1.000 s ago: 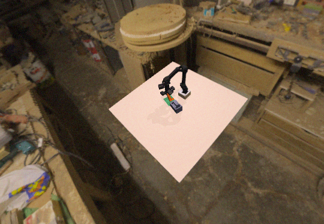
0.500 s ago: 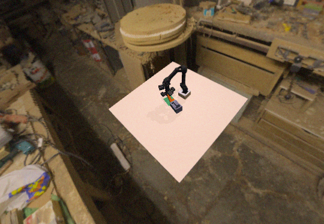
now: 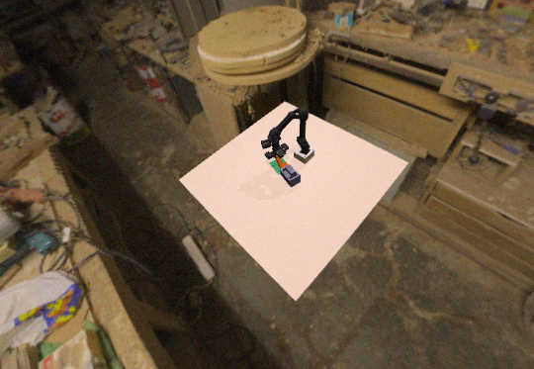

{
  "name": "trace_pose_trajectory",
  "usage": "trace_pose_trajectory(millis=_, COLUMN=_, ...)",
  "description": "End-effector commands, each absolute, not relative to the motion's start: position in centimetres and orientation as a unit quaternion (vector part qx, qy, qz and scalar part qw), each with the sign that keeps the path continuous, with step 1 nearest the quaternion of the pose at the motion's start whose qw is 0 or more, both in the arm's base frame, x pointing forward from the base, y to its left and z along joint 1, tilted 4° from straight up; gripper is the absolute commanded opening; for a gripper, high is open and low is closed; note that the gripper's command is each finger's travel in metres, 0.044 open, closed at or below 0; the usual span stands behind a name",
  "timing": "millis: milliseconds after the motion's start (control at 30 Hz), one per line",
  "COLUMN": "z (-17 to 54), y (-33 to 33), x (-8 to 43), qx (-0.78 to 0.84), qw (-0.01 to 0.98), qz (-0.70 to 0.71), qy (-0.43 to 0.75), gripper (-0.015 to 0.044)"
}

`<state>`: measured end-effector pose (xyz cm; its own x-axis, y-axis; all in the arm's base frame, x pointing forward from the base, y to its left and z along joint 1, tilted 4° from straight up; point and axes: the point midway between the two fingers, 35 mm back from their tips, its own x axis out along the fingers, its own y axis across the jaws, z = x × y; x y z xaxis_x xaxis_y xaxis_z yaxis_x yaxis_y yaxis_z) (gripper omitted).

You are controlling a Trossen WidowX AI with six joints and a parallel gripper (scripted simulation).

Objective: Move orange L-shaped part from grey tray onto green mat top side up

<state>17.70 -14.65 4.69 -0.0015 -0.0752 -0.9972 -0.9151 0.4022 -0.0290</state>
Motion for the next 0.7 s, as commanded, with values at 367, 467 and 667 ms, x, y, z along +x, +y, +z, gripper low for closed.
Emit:
trace_pose_trajectory(millis=367, z=10.2, y=-14.5, x=18.1, qx=-0.409, qw=0.577, qz=0.364, qy=0.607, gripper=0.0400)
trace_pose_trajectory(millis=467, z=13.5, y=-14.0, x=17.8, qx=-0.409, qw=0.576, qz=0.365, qy=0.606, gripper=0.0400)
trace_pose_trajectory(millis=667, z=13.3, y=-14.2, x=17.9, qx=-0.411, qw=0.577, qz=0.363, qy=0.605, gripper=0.0400)
